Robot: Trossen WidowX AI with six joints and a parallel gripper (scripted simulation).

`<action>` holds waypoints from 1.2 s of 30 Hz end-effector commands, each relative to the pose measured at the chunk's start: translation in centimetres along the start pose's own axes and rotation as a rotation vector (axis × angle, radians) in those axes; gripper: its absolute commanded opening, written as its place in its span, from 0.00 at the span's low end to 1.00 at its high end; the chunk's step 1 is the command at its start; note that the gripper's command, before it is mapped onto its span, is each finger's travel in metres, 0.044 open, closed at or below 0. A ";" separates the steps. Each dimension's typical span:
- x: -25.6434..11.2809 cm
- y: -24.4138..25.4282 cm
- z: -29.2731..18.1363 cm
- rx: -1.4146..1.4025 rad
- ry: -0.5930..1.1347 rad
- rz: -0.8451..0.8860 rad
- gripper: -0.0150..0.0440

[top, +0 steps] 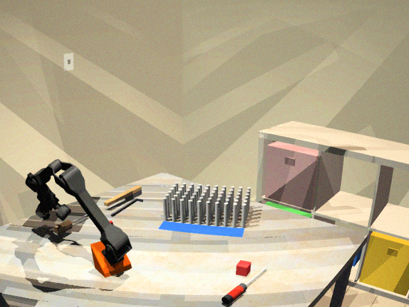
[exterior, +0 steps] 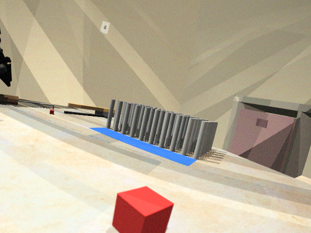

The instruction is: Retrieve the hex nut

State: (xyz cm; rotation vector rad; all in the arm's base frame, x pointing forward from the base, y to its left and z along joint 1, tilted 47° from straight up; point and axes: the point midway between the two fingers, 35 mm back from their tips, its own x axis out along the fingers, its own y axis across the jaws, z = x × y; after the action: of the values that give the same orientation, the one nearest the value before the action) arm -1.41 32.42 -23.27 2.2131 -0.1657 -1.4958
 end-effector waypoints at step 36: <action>3.6 1.2 2.5 -0.008 0.002 0.001 0.73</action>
State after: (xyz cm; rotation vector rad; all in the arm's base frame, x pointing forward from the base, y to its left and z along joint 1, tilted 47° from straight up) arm -1.99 30.12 -26.07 2.2125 -0.1504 -1.4921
